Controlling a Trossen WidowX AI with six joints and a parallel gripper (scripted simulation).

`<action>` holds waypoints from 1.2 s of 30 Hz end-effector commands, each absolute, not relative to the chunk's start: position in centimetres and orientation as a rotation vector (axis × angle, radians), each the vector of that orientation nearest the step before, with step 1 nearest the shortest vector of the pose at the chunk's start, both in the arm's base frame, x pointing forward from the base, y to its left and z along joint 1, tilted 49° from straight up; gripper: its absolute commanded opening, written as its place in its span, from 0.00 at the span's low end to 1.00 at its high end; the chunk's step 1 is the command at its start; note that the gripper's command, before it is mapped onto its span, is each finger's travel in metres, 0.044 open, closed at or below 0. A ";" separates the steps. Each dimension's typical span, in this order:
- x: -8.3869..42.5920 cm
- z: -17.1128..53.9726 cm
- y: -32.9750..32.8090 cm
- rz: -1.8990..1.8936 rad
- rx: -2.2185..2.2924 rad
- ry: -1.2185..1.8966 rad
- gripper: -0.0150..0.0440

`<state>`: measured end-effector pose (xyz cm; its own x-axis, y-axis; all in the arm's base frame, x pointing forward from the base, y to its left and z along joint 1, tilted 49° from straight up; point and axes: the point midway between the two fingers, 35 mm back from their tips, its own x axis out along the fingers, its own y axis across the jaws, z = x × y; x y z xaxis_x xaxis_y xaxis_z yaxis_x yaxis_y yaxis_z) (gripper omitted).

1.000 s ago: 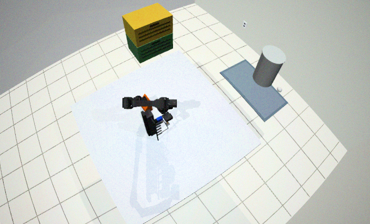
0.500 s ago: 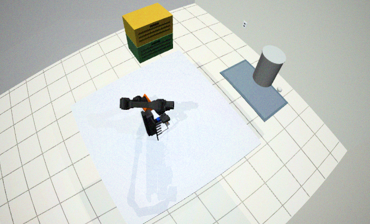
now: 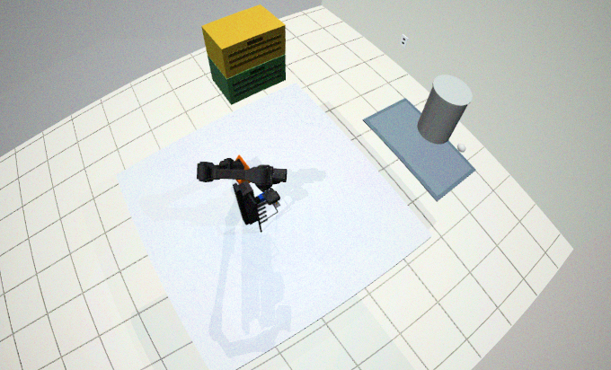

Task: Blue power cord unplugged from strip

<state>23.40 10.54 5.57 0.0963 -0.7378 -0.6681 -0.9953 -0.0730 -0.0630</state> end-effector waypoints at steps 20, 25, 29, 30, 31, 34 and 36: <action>23.5 5.2 10.6 0.655 -1.866 1.694 0.25; 23.5 4.7 11.2 0.656 -1.866 1.694 0.25; 23.6 4.2 11.6 0.656 -1.866 1.693 0.25; 23.6 4.1 11.8 0.656 -1.866 1.693 0.25; 23.6 4.0 11.9 0.656 -1.866 1.693 0.25; 23.6 3.6 12.2 0.657 -1.866 1.693 0.25; 23.6 3.4 12.4 0.657 -1.866 1.692 0.25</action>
